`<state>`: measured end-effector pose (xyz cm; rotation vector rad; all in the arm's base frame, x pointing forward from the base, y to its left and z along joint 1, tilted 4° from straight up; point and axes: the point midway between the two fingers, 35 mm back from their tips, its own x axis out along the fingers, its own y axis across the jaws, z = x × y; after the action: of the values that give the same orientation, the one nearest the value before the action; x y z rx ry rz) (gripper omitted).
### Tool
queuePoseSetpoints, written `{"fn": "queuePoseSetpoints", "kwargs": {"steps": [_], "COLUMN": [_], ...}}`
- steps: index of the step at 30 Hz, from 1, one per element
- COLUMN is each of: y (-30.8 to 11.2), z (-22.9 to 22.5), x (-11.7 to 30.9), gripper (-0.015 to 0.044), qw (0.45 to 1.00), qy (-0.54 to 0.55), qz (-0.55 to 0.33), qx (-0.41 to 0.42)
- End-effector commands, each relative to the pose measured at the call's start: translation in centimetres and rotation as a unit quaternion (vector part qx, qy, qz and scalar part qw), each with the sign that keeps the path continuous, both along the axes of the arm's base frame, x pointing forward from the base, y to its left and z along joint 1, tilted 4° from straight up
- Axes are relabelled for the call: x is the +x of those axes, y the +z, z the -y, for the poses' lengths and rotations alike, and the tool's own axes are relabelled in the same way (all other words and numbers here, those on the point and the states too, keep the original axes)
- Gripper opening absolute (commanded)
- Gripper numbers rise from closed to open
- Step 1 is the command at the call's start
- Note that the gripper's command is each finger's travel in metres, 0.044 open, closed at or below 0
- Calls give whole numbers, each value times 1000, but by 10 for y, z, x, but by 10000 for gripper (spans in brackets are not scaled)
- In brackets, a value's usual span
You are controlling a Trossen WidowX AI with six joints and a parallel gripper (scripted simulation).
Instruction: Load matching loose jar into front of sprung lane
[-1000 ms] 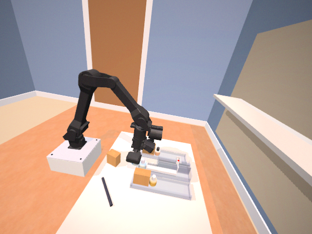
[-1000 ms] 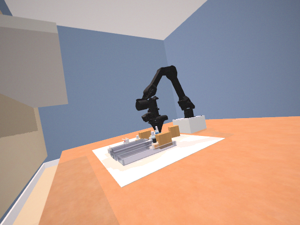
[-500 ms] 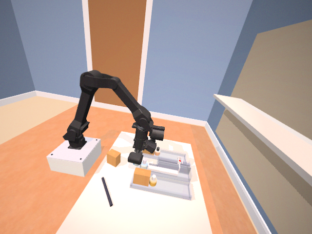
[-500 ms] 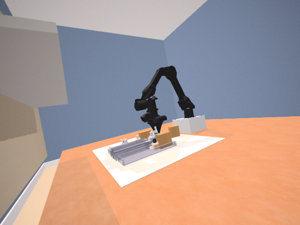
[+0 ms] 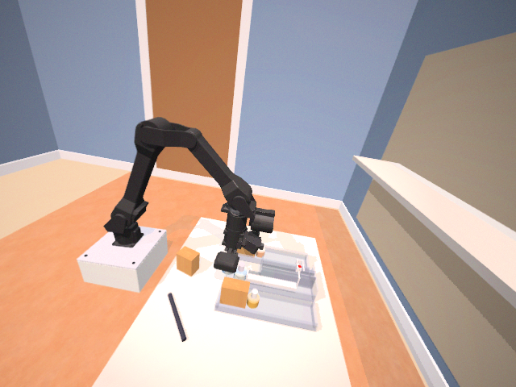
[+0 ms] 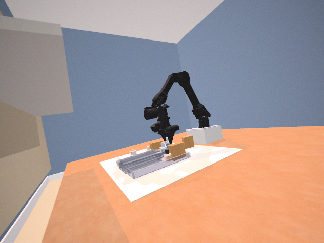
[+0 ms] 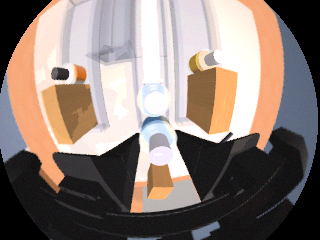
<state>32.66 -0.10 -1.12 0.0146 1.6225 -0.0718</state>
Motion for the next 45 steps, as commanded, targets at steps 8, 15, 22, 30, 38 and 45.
{"fn": "queuePoseSetpoints", "kwargs": {"steps": [8,15,22,30,38,45], "y": [2,3,3,5,6,6], "z": [0,0,0,1,1,1], "x": [15,18,21,25,27,27], "gripper": [0,0,0,0,0,0], "qw": [1000,1000,1000,1000,1000,1000], "qy": [2,2,2,2,2,2], "qz": [15,15,15,15,15,15], "qx": [1,1,1,1,1,1]}}
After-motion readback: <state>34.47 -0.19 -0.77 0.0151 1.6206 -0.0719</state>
